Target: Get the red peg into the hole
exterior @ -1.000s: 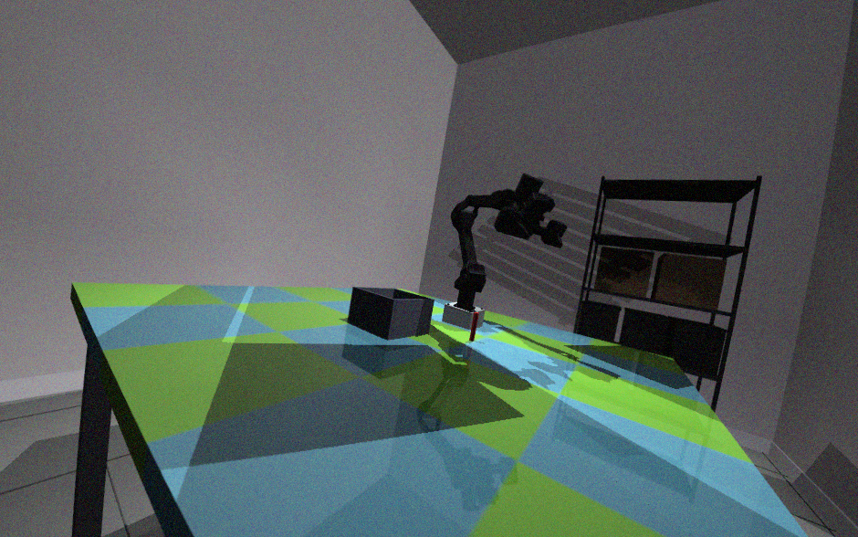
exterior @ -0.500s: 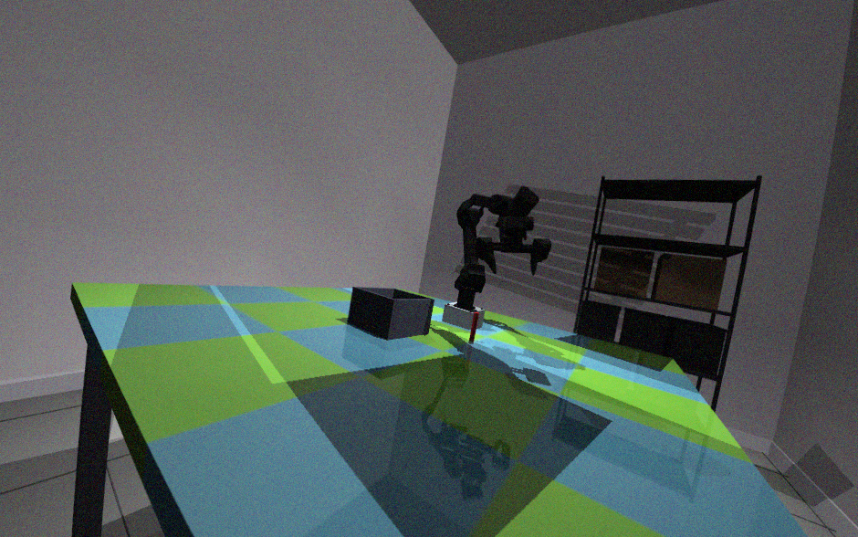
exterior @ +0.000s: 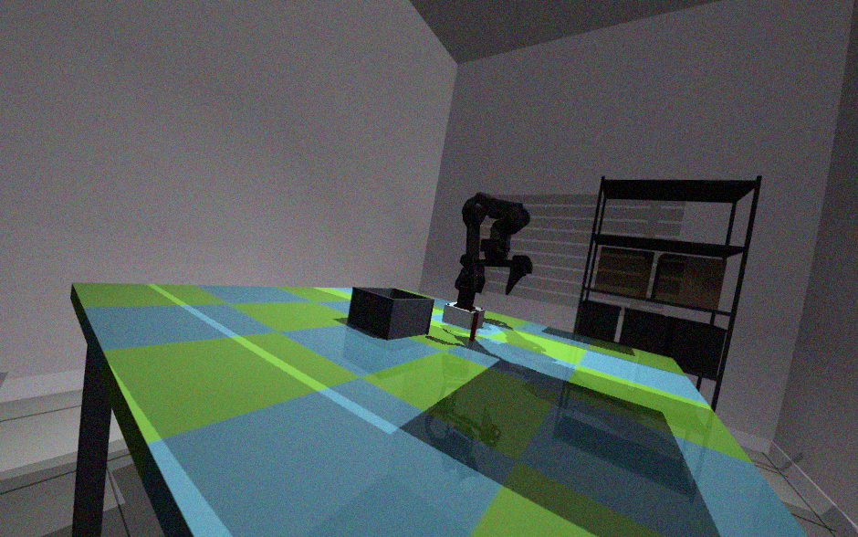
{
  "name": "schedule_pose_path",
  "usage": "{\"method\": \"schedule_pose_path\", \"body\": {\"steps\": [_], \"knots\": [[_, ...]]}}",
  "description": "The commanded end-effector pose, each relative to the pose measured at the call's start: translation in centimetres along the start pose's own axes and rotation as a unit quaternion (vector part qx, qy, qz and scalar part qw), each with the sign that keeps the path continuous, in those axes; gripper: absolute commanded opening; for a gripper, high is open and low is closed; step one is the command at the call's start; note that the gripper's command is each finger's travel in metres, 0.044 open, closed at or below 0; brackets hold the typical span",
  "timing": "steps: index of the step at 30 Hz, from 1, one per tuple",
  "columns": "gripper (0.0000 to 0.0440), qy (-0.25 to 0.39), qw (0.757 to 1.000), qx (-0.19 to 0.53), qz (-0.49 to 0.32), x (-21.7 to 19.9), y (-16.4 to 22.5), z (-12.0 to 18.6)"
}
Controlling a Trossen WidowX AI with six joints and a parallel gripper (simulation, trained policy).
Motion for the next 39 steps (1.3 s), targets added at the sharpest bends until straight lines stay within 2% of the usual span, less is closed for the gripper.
{"method": "schedule_pose_path", "body": {"steps": [1,13,25,27,30,39], "knots": [[0.0440,0.028,0.998,0.031,-0.038,-0.8,0.7,-0.9],[0.0440,0.120,0.968,0.112,-0.188,-2.8,3.4,-4.5],[0.0437,0.141,0.940,0.116,-0.288,-3.4,5.9,-8.7],[0.0412,0.141,0.936,0.116,-0.301,-3.5,6.2,-9.2],[0.0348,0.144,0.929,0.122,-0.319,-3.6,6.8,-9.8],[0.0114,0.143,0.913,0.151,-0.350,-3.8,7.2,-10.1]]}}
Point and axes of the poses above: the point midway between the two fingers, 35 mm back from their tips, its own z axis back along the fingers, its own x axis across the jaws, y = z × x, the point moved 6 cm from there along z, back along the fingers, and after that the axes turned 10 degrees about z, right-handed, at the moved point
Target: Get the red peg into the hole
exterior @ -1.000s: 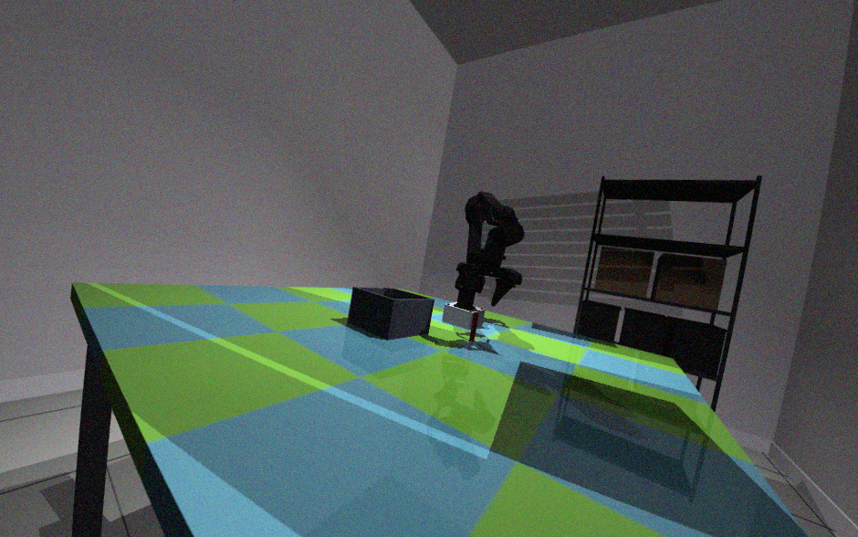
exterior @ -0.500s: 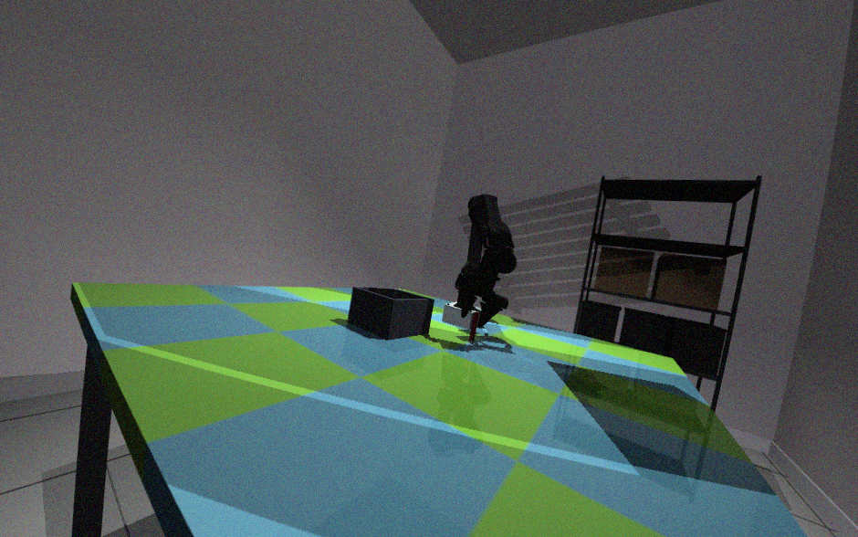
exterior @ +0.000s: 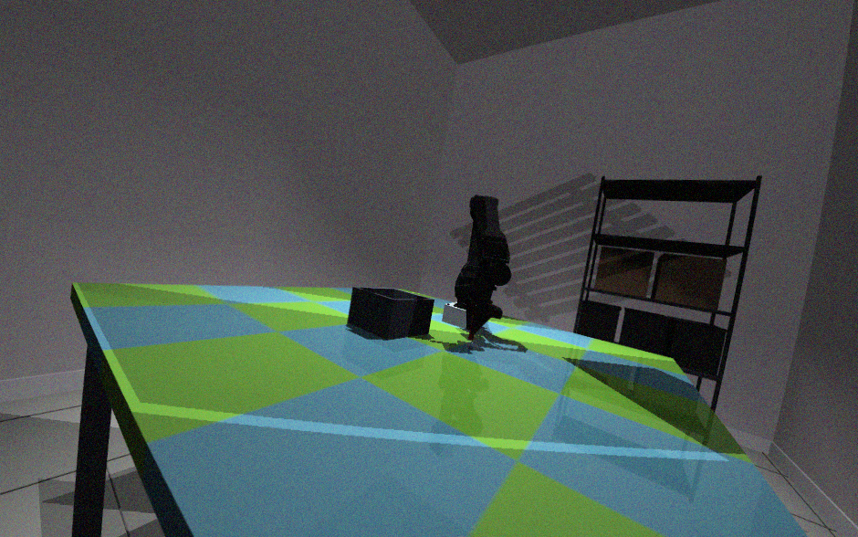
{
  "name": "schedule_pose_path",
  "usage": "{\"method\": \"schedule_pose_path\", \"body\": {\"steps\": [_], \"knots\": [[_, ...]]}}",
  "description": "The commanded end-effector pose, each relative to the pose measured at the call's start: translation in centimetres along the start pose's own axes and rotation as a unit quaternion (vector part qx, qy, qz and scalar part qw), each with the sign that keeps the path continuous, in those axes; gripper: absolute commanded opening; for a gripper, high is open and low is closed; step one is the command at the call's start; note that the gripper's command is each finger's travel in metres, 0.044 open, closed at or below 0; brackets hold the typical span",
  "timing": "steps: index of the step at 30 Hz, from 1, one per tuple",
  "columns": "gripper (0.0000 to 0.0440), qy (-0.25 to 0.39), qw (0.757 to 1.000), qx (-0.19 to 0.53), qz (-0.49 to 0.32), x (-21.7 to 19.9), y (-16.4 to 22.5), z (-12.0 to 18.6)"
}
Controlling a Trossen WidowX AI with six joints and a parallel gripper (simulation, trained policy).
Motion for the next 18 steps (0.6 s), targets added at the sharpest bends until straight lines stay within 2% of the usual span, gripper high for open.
{"method": "schedule_pose_path", "body": {"steps": [1,4,18], "knots": [[0.0088,0.004,1.000,0.015,-0.009,0.0,0.0,-0.2],[0.0009,0.006,1.000,0.026,-0.011,0.0,-0.2,-0.1],[0.0000,0.007,0.998,-0.049,0.030,-0.8,-2.5,2.9]]}}
Point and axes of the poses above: the point midway between the two fingers, 35 mm back from their tips, its own z axis back along the fingers, its own x axis across the jaws, y = z × x, the point moved 6 cm from there along z, back along the fingers, and after that the axes turned 10 degrees about z, right-handed, at the moved point
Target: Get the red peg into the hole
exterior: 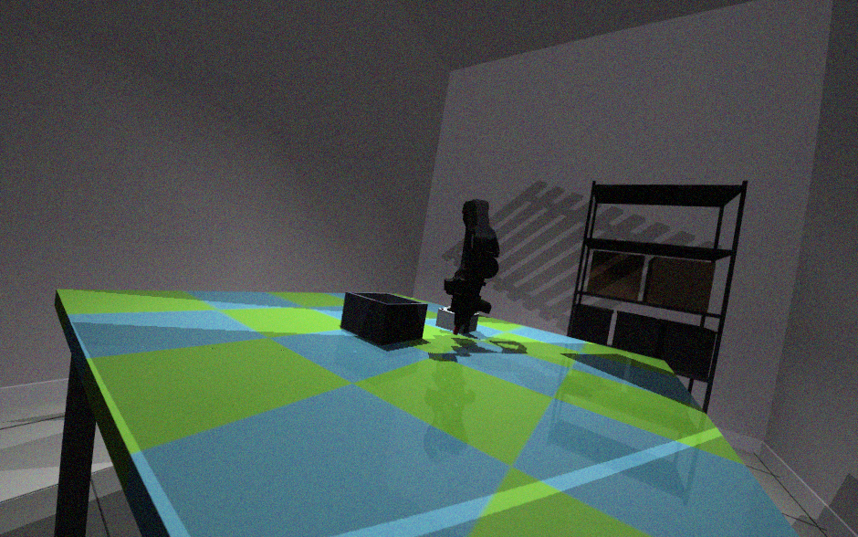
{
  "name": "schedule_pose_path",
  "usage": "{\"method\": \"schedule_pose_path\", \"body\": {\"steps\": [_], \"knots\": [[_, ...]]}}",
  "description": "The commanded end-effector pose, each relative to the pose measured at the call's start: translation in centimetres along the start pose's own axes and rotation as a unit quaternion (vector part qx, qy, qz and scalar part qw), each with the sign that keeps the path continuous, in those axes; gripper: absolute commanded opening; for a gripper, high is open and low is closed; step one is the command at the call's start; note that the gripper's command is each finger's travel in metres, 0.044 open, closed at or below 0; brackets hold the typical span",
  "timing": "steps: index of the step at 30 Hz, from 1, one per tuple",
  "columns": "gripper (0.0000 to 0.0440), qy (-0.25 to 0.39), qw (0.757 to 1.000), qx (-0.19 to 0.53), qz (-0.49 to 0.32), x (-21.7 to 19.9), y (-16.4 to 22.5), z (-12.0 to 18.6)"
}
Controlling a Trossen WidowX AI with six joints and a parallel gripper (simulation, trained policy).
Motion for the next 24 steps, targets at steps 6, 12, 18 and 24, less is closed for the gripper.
{"method": "schedule_pose_path", "body": {"steps": [6,12,18,24], "knots": [[0.0000,0.002,0.999,-0.040,0.025,-0.3,-1.8,2.1],[0.0000,0.004,0.997,-0.062,0.034,-0.4,-3.5,3.8],[0.0000,0.006,0.996,-0.081,0.034,-0.5,-5.4,5.4],[0.0000,0.011,0.995,-0.092,0.027,-0.8,-7.6,6.5]]}}
Point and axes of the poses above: the point midway between the two fingers, 35 mm back from their tips, its own z axis back along the fingers, its own x axis across the jaws, y = z × x, the point moved 6 cm from there along z, back along the fingers, and after that the axes turned 10 degrees about z, right-handed, at the moved point
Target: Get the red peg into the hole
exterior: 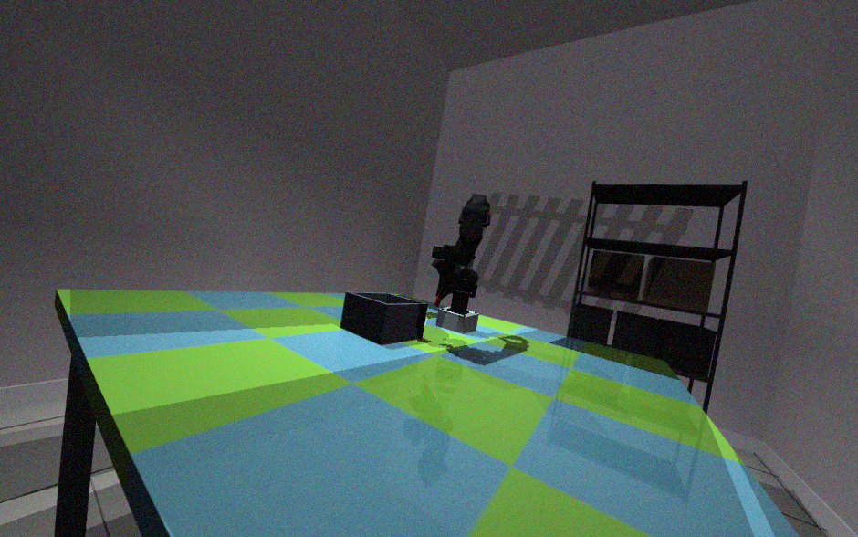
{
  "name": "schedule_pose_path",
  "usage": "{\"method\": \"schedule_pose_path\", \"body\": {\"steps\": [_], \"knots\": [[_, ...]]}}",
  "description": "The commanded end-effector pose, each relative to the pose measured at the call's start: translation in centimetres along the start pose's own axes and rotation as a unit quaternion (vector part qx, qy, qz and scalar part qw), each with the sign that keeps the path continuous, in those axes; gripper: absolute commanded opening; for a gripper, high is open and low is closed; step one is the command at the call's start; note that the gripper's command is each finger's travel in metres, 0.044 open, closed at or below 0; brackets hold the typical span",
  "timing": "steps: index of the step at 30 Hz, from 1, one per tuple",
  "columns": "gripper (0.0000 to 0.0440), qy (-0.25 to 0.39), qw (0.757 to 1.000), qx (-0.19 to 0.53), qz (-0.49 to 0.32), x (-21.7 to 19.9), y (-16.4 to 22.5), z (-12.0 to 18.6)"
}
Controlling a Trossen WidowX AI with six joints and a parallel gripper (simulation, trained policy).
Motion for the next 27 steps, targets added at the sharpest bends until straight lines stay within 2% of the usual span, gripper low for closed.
{"method": "schedule_pose_path", "body": {"steps": [1,13,27], "knots": [[0.0000,0.009,1.000,-0.002,-0.001,-0.4,-1.1,0.1],[0.0000,0.020,0.999,-0.004,-0.038,-2.2,-4.9,-0.7],[0.0002,0.027,0.996,-0.005,-0.084,-4.1,-8.6,-3.0]]}}
Point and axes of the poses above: the point midway between the two fingers, 35 mm back from their tips, its own z axis back along the fingers, its own x axis across the jaws, y = z × x, the point moved 6 cm from there along z, back along the fingers, and after that the axes turned 10 degrees about z, right-handed, at the moved point
